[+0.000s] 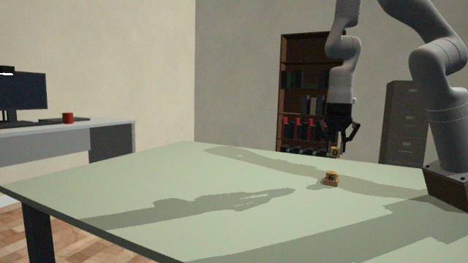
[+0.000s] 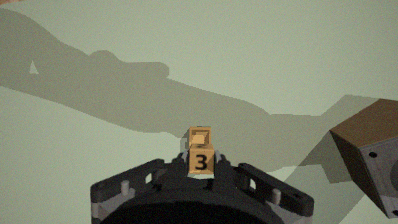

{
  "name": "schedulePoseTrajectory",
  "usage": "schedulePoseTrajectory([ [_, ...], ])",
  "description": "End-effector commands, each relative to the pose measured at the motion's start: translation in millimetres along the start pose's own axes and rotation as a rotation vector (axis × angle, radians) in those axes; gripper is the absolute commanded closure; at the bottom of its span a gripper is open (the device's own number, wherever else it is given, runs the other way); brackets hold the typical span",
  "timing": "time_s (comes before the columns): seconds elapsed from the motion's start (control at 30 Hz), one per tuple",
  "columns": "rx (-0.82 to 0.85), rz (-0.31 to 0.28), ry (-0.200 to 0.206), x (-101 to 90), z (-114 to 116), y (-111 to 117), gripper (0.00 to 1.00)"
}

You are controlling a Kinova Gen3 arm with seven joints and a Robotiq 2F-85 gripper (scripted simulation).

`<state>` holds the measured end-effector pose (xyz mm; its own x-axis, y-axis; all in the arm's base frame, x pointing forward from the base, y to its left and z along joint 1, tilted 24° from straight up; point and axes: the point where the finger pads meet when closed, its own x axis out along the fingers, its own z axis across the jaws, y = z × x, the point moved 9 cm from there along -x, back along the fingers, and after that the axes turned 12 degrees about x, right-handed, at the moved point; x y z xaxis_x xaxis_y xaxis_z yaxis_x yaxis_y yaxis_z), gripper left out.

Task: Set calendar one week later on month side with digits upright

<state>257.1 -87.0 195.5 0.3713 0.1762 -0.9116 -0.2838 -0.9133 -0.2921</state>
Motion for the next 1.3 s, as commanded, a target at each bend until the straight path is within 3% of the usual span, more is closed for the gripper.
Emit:
schedulePoseTrajectory([
  [0.0, -0.009, 0.014, 0.015, -12.5, -4, 3, 0.74],
  [0.43, -0.009, 0.013, 0.014, -25.2, -4, 2, 0.74],
  [1.27, -0.047, 0.013, 0.009, -25.6, -3, 2, 0.74],
])
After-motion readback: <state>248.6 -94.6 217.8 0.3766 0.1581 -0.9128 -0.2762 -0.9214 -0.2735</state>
